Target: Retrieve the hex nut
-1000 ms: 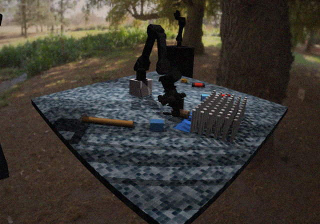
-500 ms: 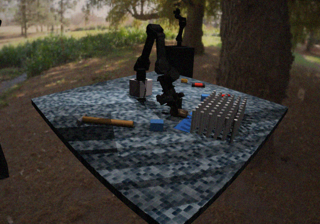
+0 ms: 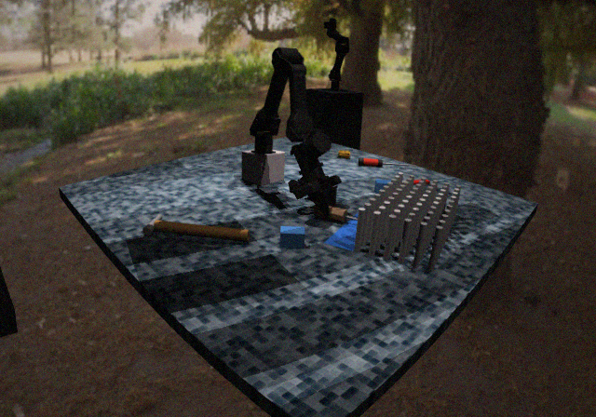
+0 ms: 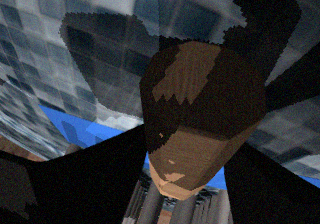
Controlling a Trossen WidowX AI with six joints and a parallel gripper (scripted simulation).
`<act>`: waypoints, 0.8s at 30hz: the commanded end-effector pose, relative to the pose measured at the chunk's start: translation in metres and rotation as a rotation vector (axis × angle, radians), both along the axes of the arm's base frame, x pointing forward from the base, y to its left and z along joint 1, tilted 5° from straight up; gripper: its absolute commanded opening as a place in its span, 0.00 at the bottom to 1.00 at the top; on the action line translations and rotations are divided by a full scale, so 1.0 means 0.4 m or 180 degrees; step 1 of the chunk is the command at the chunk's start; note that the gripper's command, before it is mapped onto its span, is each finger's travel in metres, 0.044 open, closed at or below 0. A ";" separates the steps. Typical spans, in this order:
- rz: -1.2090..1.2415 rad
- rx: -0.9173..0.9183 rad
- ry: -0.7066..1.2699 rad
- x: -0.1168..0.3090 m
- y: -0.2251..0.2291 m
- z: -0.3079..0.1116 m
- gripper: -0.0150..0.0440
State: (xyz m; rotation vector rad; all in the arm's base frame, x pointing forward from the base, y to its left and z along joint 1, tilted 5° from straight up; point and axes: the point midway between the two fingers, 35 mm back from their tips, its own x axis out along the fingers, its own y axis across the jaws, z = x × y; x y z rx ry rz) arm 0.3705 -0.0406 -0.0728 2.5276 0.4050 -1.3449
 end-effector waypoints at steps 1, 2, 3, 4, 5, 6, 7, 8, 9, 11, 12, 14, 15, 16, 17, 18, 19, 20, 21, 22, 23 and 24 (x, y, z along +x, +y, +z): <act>0.0019 0.0014 -0.0002 -0.010 0.001 -0.001 0.25; 0.0019 0.0014 -0.0001 -0.011 0.000 -0.001 0.25; 0.0019 0.0014 -0.0001 -0.013 0.000 -0.001 0.25; 0.0019 0.0014 -0.0001 -0.015 -0.001 -0.001 0.25; 0.0019 0.0014 -0.0001 -0.016 -0.002 -0.001 0.25; 0.0019 0.0014 -0.0001 -0.018 -0.002 -0.001 0.25; 0.0019 0.0014 0.0000 -0.019 -0.003 -0.001 0.25; 0.0019 0.0014 0.0000 -0.021 -0.004 -0.001 0.25; 0.0019 0.0014 0.0000 -0.023 -0.004 -0.001 0.25; 0.0019 0.0014 0.0000 -0.026 -0.006 -0.001 0.25; 0.0019 0.0014 0.0001 -0.028 -0.006 -0.001 0.25; 0.0019 0.0014 0.0001 -0.031 -0.007 -0.001 0.25; 0.0019 0.0014 0.0001 -0.033 -0.008 -0.001 0.25; 0.0019 0.0013 0.0001 -0.034 -0.009 -0.001 0.25; 0.0019 0.0013 0.0002 -0.036 -0.009 -0.001 0.25; 0.0019 0.0013 0.0002 -0.038 -0.010 -0.001 0.25; 0.0019 0.0013 0.0002 -0.039 -0.011 -0.001 0.25; 0.0019 0.0013 0.0002 -0.041 -0.011 -0.001 0.25; 0.0019 0.0013 0.0002 -0.043 -0.012 -0.001 0.25; 0.0019 0.0013 0.0002 -0.044 -0.013 -0.001 0.25; 0.0019 0.0013 0.0003 -0.046 -0.013 -0.001 0.25; 0.0019 0.0013 0.0003 -0.048 -0.014 -0.001 0.25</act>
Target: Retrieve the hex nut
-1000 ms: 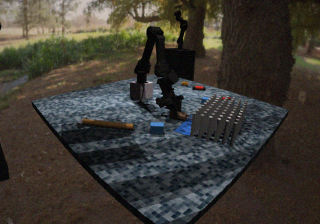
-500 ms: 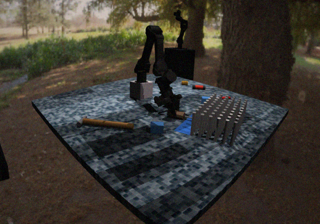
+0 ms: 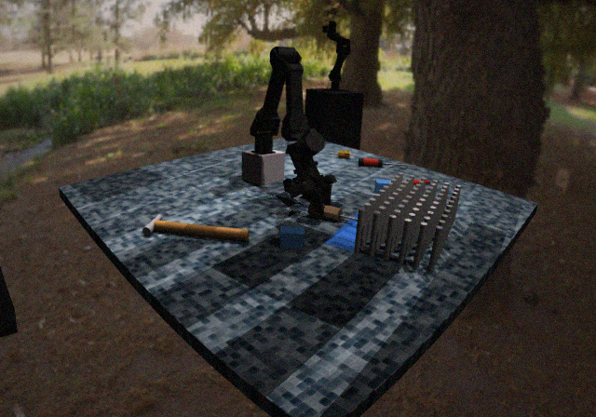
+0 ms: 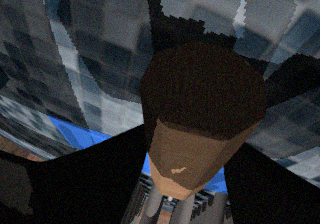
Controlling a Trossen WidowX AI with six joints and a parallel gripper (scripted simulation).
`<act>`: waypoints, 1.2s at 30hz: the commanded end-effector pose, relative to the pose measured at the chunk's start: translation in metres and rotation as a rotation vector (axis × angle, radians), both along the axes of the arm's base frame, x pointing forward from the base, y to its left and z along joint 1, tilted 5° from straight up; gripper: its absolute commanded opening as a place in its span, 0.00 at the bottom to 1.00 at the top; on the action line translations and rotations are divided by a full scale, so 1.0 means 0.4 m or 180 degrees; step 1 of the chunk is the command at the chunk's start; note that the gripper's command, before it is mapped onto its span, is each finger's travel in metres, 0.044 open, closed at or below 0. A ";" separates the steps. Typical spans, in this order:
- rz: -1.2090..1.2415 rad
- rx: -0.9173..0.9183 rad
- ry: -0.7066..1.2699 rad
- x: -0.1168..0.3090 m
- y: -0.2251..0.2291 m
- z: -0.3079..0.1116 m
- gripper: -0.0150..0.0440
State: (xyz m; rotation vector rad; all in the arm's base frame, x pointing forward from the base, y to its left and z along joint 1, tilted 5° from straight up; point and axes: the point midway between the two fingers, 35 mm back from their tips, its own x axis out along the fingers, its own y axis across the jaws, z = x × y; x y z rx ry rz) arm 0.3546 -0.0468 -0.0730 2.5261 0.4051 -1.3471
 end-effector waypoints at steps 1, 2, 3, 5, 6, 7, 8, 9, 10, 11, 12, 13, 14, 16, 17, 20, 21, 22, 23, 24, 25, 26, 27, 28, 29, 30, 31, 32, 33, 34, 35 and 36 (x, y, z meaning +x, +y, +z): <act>0.0019 0.0015 -0.0002 -0.010 0.001 -0.001 0.25; 0.0019 0.0015 -0.0002 -0.011 0.000 -0.001 0.25; 0.0019 0.0014 -0.0002 -0.013 0.000 -0.001 0.25; 0.0019 0.0014 -0.0002 -0.016 -0.002 -0.001 0.25; 0.0019 0.0014 -0.0001 -0.018 -0.002 -0.001 0.25; 0.0019 0.0014 -0.0001 -0.019 -0.003 -0.001 0.25; 0.0019 0.0014 -0.0001 -0.021 -0.004 -0.001 0.25; 0.0019 0.0014 -0.0001 -0.023 -0.004 -0.001 0.25; 0.0019 0.0014 -0.0001 -0.024 -0.005 -0.001 0.25; 0.0019 0.0014 0.0000 -0.026 -0.005 -0.001 0.25; 0.0019 0.0014 0.0000 -0.028 -0.006 -0.001 0.25; 0.0019 0.0014 0.0000 -0.030 -0.007 -0.001 0.25; 0.0019 0.0014 0.0000 -0.031 -0.008 -0.001 0.25; 0.0019 0.0014 0.0001 -0.035 -0.009 -0.001 0.25; 0.0019 0.0014 0.0001 -0.037 -0.010 -0.001 0.25; 0.0019 0.0014 0.0001 -0.042 -0.012 -0.001 0.25; 0.0019 0.0014 0.0002 -0.044 -0.012 -0.001 0.25; 0.0019 0.0013 0.0002 -0.046 -0.013 -0.001 0.25; 0.0019 0.0013 0.0002 -0.047 -0.014 -0.001 0.25; 0.0019 0.0013 0.0002 -0.049 -0.014 -0.001 0.25; 0.0019 0.0013 0.0003 -0.051 -0.015 -0.001 0.25; 0.0019 0.0013 0.0003 -0.053 -0.016 -0.001 0.25; 0.0019 0.0013 0.0003 -0.054 -0.017 -0.001 0.25; 0.0019 0.0013 0.0003 -0.056 -0.017 -0.001 0.25; 0.0019 0.0013 0.0003 -0.058 -0.018 -0.001 0.25; 0.0019 0.0013 0.0004 -0.060 -0.019 -0.001 0.25; 0.0019 0.0013 0.0004 -0.061 -0.019 -0.001 0.25; 0.0019 0.0013 0.0004 -0.063 -0.020 -0.001 0.25; 0.0019 0.0013 0.0004 -0.065 -0.021 -0.001 0.25; 0.0019 0.0013 0.0004 -0.067 -0.021 -0.001 0.25; 0.0019 0.0013 0.0005 -0.069 -0.022 -0.001 0.25; 0.0019 0.0013 0.0005 -0.070 -0.023 -0.001 0.25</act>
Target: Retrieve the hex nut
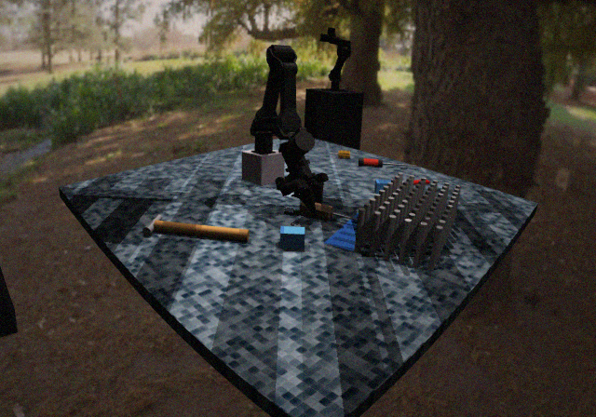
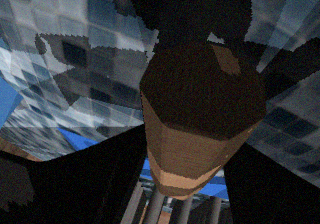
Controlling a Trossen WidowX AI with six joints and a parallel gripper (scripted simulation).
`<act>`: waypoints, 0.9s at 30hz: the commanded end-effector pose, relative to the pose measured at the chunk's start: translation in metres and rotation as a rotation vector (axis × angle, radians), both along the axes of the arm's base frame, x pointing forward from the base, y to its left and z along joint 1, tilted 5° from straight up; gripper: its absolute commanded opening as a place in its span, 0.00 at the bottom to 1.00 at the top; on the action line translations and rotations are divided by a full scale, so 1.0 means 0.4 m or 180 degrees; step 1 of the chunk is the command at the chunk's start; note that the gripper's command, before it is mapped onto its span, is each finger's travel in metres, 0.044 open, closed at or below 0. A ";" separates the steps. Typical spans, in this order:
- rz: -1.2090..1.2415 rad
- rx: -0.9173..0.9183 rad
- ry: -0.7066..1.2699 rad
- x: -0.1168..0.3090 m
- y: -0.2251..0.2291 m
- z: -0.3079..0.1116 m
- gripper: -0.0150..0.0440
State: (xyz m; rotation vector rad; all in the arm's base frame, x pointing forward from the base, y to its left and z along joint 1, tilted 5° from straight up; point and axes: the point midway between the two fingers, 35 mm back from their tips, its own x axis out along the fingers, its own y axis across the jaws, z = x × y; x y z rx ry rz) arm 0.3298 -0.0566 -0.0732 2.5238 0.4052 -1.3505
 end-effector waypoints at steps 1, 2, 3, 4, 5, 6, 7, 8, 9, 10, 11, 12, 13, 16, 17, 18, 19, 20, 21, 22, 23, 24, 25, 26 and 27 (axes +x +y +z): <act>0.0019 0.0015 -0.0003 -0.010 0.001 0.000 0.25; 0.0019 0.0015 -0.0003 -0.012 0.000 0.000 0.25; 0.0019 0.0015 -0.0003 -0.014 0.000 0.000 0.25; 0.0019 0.0015 -0.0003 -0.015 -0.001 0.000 0.25; 0.0019 0.0015 -0.0003 -0.017 -0.002 0.000 0.25; 0.0019 0.0015 -0.0002 -0.019 -0.002 0.000 0.25; 0.0019 0.0015 -0.0002 -0.021 -0.003 0.000 0.25; 0.0019 0.0015 -0.0002 -0.023 -0.004 0.000 0.25; 0.0019 0.0015 -0.0002 -0.024 -0.005 0.000 0.25; 0.0019 0.0015 -0.0001 -0.026 -0.005 0.000 0.25; 0.0019 0.0015 -0.0001 -0.028 -0.006 0.000 0.25; 0.0019 0.0015 -0.0001 -0.030 -0.007 0.000 0.25; 0.0019 0.0015 -0.0001 -0.032 -0.008 0.000 0.25; 0.0019 0.0014 0.0000 -0.038 -0.010 0.000 0.25; 0.0019 0.0014 0.0000 -0.040 -0.011 0.000 0.25; 0.0019 0.0014 0.0000 -0.042 -0.011 0.000 0.25; 0.0019 0.0014 0.0001 -0.043 -0.012 0.000 0.25; 0.0019 0.0014 0.0001 -0.045 -0.013 0.000 0.25; 0.0019 0.0014 0.0001 -0.047 -0.013 0.000 0.25; 0.0019 0.0014 0.0001 -0.049 -0.014 0.000 0.25; 0.0019 0.0014 0.0002 -0.051 -0.015 0.000 0.25; 0.0019 0.0014 0.0002 -0.053 -0.016 0.000 0.25; 0.0019 0.0014 0.0002 -0.055 -0.016 0.000 0.25; 0.0019 0.0014 0.0002 -0.057 -0.017 0.000 0.25; 0.0019 0.0014 0.0003 -0.059 -0.018 0.000 0.25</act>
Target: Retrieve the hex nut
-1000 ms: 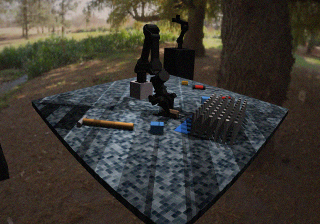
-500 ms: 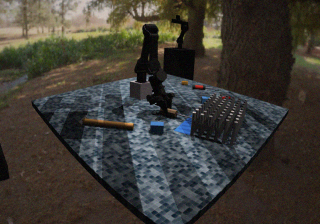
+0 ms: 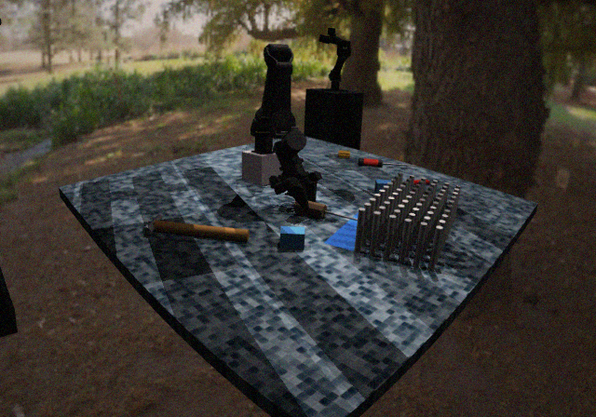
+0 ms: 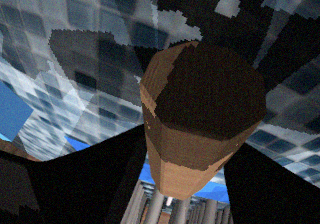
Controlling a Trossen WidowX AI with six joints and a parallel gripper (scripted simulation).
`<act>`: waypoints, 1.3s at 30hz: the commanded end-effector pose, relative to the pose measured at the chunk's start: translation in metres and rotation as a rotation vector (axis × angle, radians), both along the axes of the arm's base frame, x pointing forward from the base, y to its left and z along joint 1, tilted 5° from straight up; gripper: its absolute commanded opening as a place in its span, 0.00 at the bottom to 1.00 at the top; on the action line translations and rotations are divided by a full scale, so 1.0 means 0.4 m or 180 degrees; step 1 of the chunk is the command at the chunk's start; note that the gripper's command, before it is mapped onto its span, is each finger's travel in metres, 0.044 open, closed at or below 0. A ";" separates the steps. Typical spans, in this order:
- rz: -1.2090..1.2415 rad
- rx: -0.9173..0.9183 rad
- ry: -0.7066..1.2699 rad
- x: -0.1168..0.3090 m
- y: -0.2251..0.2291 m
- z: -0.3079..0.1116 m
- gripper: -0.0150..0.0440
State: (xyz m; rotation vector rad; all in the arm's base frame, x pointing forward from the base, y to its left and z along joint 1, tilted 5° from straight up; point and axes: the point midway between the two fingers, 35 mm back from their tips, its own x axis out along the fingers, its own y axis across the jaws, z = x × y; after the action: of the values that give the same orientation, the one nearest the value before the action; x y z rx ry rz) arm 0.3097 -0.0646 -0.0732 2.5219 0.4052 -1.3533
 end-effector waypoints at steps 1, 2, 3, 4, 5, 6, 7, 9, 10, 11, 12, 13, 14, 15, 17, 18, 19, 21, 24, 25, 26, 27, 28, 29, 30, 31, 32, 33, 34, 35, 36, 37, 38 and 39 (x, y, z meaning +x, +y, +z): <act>0.0019 0.0016 -0.0005 -0.010 0.001 0.000 0.25; 0.0019 0.0016 -0.0004 -0.012 0.000 0.000 0.25; 0.0019 0.0016 -0.0004 -0.014 0.000 0.000 0.25; 0.0019 0.0016 -0.0004 -0.016 -0.001 0.000 0.25; 0.0019 0.0015 -0.0004 -0.018 -0.002 0.000 0.25; 0.0019 0.0015 -0.0003 -0.020 -0.003 0.000 0.25; 0.0019 0.0015 -0.0003 -0.022 -0.003 0.000 0.25; 0.0019 0.0015 -0.0003 -0.026 -0.005 0.000 0.25; 0.0019 0.0015 -0.0002 -0.028 -0.006 0.000 0.25; 0.0019 0.0015 -0.0002 -0.029 -0.006 0.000 0.25; 0.0019 0.0015 -0.0002 -0.031 -0.007 0.000 0.25; 0.0019 0.0015 -0.0002 -0.033 -0.008 0.000 0.25; 0.0019 0.0015 -0.0001 -0.035 -0.009 0.000 0.25; 0.0019 0.0015 -0.0001 -0.037 -0.009 0.000 0.25; 0.0019 0.0015 -0.0001 -0.041 -0.011 0.000 0.25; 0.0019 0.0015 0.0000 -0.043 -0.011 0.000 0.25; 0.0019 0.0015 0.0000 -0.045 -0.012 0.000 0.25; 0.0019 0.0014 0.0000 -0.049 -0.014 0.000 0.25; 0.0019 0.0014 0.0001 -0.054 -0.016 0.000 0.25; 0.0019 0.0014 0.0001 -0.056 -0.017 0.000 0.25; 0.0019 0.0014 0.0001 -0.058 -0.017 0.000 0.25; 0.0019 0.0014 0.0002 -0.059 -0.018 0.000 0.25; 0.0019 0.0014 0.0002 -0.061 -0.019 0.000 0.25; 0.0019 0.0014 0.0002 -0.063 -0.019 0.000 0.25; 0.0019 0.0014 0.0002 -0.065 -0.020 0.000 0.25; 0.0019 0.0014 0.0002 -0.067 -0.021 0.000 0.25; 0.0019 0.0014 0.0003 -0.069 -0.021 0.000 0.25; 0.0019 0.0014 0.0003 -0.070 -0.022 0.000 0.25; 0.0019 0.0014 0.0003 -0.072 -0.023 0.000 0.25; 0.0019 0.0014 0.0003 -0.074 -0.023 0.000 0.25; 0.0019 0.0014 0.0003 -0.076 -0.024 0.000 0.25; 0.0019 0.0014 0.0003 -0.078 -0.025 0.000 0.25; 0.0019 0.0014 0.0003 -0.078 -0.025 0.000 0.25; 0.0019 0.0014 0.0003 -0.078 -0.025 0.001 0.25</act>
State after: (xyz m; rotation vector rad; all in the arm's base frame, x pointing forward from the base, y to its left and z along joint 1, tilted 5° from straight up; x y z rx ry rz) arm 0.2807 -0.0760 -0.0730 2.5193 0.4042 -1.3577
